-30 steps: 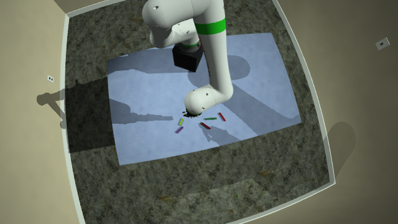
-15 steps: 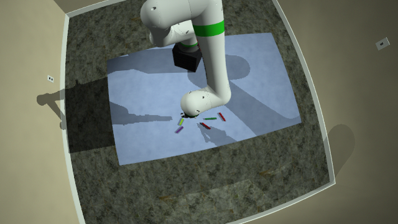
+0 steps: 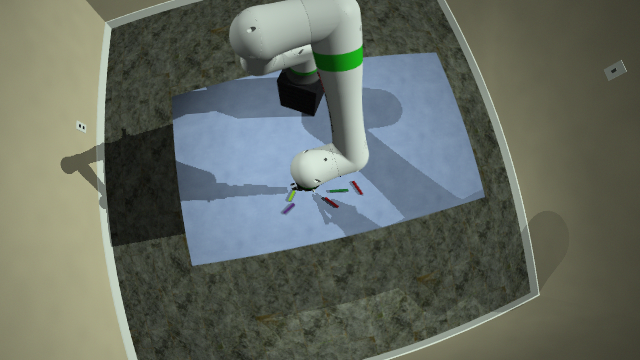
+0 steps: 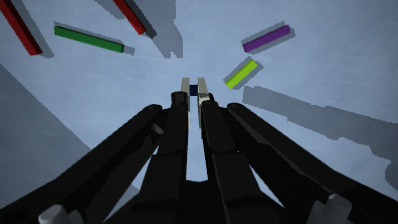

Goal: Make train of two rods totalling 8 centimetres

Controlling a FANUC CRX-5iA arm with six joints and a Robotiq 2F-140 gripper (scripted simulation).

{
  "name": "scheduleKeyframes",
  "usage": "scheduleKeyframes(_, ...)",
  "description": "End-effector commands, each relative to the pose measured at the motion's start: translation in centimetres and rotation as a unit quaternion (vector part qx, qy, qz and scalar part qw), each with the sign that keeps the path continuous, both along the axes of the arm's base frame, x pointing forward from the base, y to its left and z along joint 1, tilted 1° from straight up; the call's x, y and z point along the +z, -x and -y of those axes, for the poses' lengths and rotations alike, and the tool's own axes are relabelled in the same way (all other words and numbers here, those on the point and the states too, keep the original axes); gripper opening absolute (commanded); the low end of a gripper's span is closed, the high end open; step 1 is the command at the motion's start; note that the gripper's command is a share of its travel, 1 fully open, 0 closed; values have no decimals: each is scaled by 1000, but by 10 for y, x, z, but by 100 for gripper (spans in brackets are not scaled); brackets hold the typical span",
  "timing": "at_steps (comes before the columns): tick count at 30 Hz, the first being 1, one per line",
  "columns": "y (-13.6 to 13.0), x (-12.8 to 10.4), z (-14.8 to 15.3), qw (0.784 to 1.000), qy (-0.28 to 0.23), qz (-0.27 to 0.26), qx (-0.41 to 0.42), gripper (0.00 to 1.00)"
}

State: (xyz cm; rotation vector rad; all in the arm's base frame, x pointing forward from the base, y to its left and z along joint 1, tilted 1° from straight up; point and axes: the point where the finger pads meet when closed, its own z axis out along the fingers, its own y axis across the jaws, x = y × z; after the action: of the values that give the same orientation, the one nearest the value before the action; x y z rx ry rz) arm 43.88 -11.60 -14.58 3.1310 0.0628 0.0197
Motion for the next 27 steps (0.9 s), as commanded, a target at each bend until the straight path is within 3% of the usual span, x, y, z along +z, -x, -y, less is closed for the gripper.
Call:
scheduleKeyframes(1,-1,-11,0,1000,0,0,0,3)
scheduleKeyframes(12,-2,-49,1,1000,0,0,0,3)
scheduleKeyframes(27,-2,-54,1,1000,0,0,0,3)
